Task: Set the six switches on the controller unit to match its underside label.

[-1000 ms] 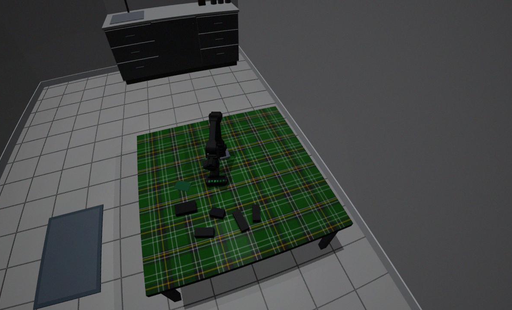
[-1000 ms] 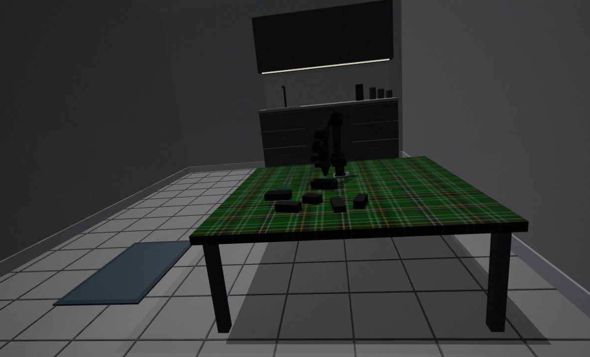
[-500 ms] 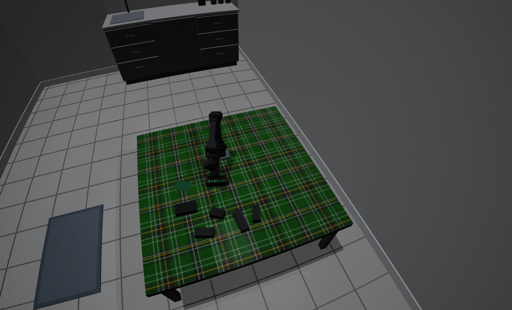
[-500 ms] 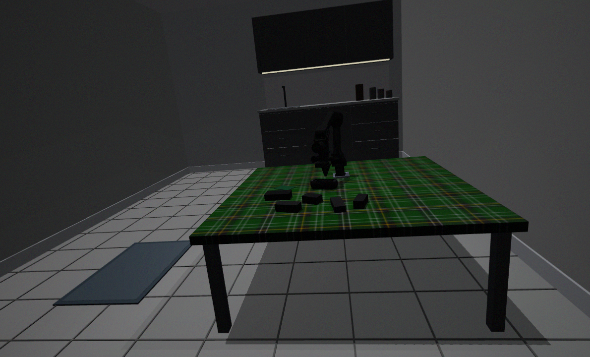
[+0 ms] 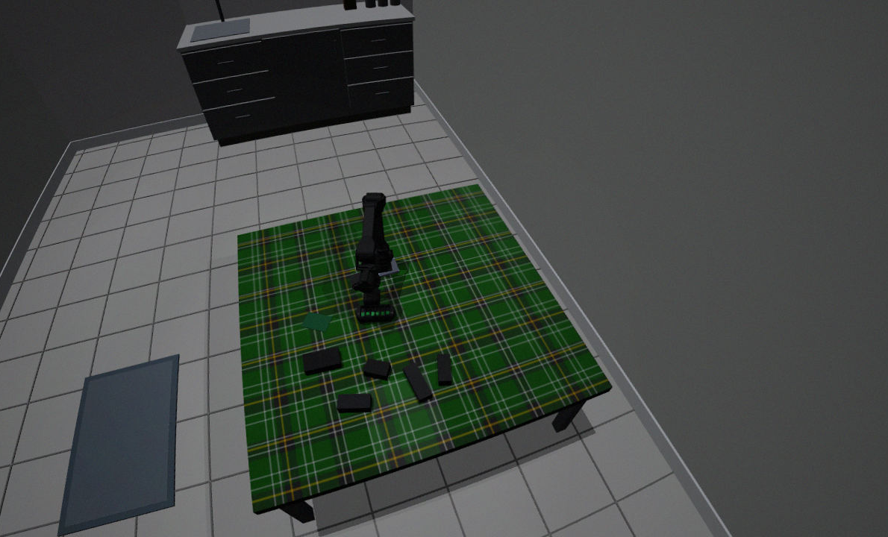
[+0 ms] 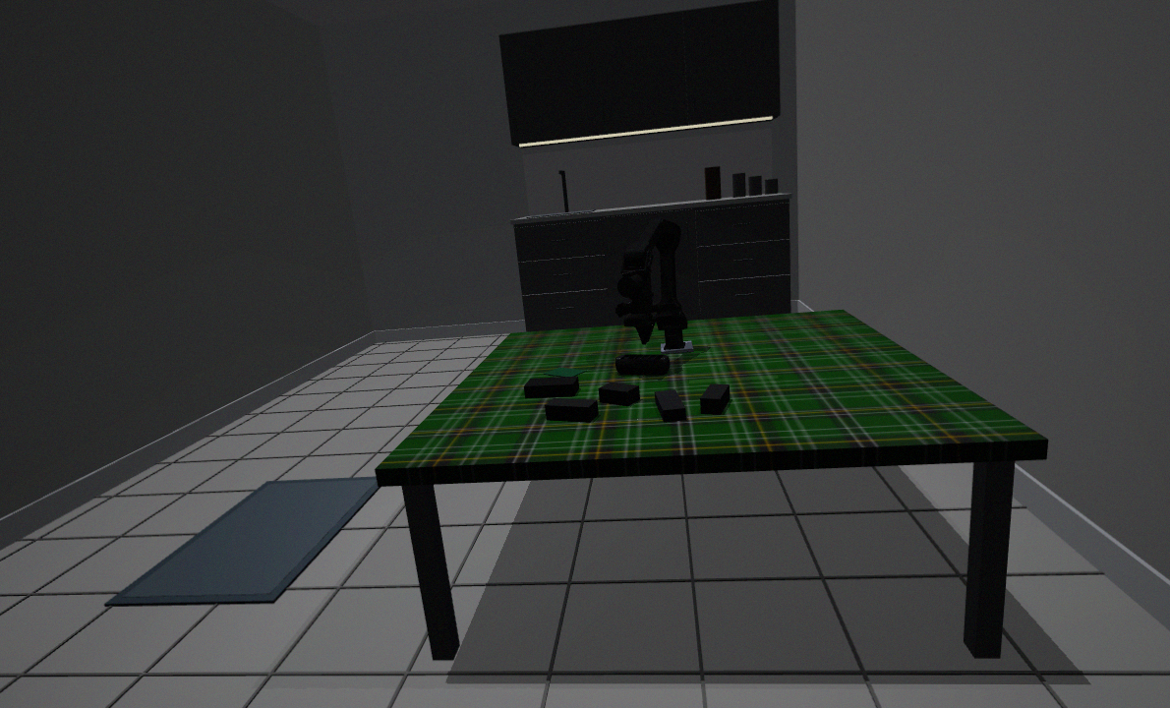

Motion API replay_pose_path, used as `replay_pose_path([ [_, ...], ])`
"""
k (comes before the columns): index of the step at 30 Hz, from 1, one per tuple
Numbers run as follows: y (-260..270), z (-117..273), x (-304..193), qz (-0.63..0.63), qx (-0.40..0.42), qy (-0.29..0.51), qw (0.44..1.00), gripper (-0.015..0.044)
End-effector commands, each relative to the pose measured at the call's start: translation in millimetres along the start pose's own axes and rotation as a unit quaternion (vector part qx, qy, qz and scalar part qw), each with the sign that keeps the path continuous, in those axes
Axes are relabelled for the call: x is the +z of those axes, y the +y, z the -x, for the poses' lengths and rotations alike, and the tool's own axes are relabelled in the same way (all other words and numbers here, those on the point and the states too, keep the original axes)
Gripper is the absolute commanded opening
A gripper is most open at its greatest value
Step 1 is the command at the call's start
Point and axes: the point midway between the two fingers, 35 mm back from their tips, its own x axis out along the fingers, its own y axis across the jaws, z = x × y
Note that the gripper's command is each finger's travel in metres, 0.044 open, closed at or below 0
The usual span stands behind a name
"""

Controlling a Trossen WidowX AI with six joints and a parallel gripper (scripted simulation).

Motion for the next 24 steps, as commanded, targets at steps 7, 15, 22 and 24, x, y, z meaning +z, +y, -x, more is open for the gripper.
replay_pose_path([
  [7,0.1,30.7,0.2,-0.002,0.008,-0.001,1.000,0.0315],
  [15,0.1,30.7,0.2,-0.002,0.008,-0.001,1.000,0.0105],
  [22,0.1,30.7,0.2,-0.002,0.008,-0.001,1.000,0.0000],
  [24,0.1,30.7,0.2,-0.002,0.008,-0.001,1.000,0.0000],
])
